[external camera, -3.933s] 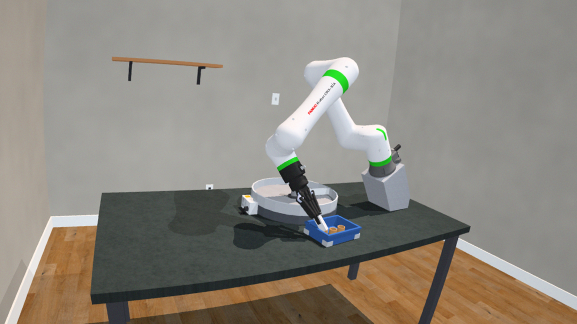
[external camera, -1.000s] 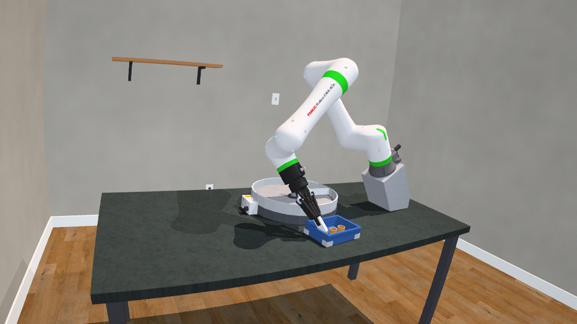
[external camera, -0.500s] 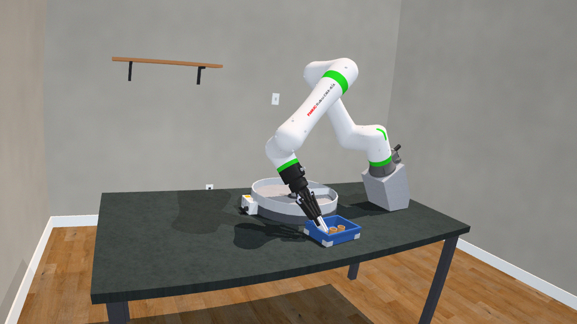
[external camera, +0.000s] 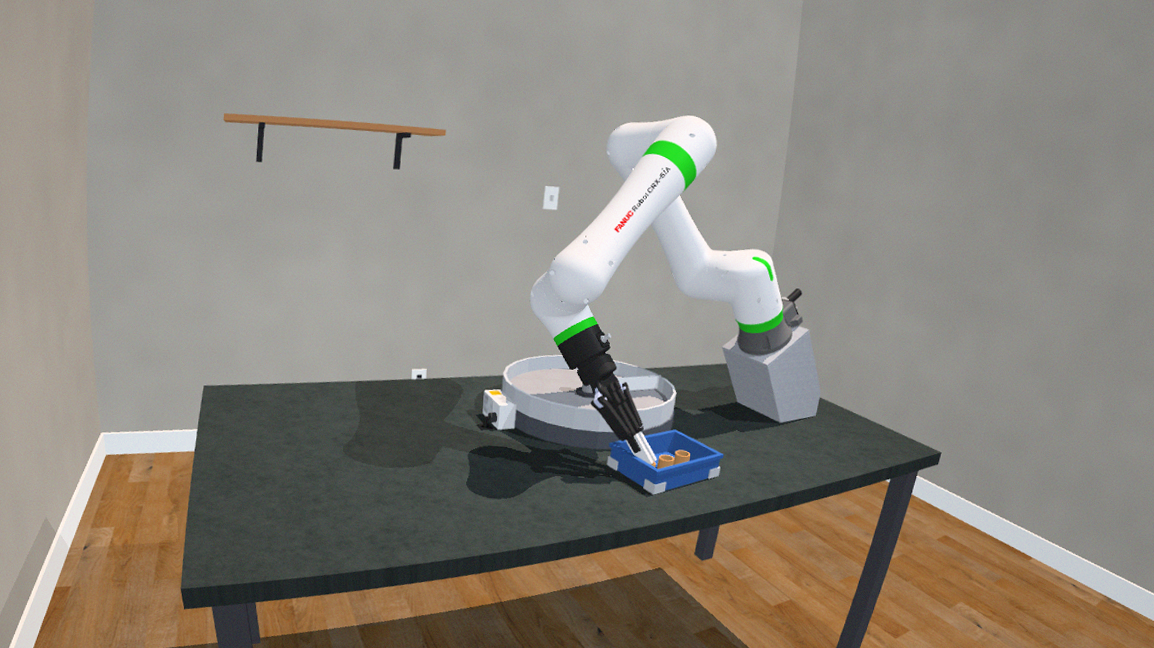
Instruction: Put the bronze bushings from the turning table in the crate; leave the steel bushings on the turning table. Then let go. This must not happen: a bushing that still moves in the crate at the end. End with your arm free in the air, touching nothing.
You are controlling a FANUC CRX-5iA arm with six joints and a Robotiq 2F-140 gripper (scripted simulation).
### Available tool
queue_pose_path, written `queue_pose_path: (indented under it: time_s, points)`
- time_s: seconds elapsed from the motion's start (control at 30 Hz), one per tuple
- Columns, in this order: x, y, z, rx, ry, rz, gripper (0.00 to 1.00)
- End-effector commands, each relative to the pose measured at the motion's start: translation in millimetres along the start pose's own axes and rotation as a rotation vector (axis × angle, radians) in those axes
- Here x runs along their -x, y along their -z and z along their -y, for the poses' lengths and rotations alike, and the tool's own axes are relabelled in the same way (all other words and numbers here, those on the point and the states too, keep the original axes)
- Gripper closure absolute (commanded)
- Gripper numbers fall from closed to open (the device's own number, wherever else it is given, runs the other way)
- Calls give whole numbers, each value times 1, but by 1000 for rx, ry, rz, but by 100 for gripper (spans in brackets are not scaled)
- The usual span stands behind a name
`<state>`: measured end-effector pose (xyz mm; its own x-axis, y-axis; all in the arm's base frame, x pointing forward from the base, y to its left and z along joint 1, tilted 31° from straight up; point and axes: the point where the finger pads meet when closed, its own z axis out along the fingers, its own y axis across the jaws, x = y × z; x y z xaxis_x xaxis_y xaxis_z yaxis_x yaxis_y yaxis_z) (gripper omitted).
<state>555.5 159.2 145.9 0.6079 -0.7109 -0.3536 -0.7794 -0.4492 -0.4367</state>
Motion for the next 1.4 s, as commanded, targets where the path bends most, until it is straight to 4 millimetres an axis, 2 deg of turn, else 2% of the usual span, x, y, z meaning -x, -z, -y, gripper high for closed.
queue_pose_path:
  time_s: [0.0, 0.33, 0.67, 1.37]
  points:
    - [0, 0, 0, 0, 0, 0, 93]
    - [2, 2, 0, 0, 0, 0, 93]
    - [12, 14, 0, 0, 0, 0, 93]
    - [65, 78, -1, 0, 0, 0, 93]
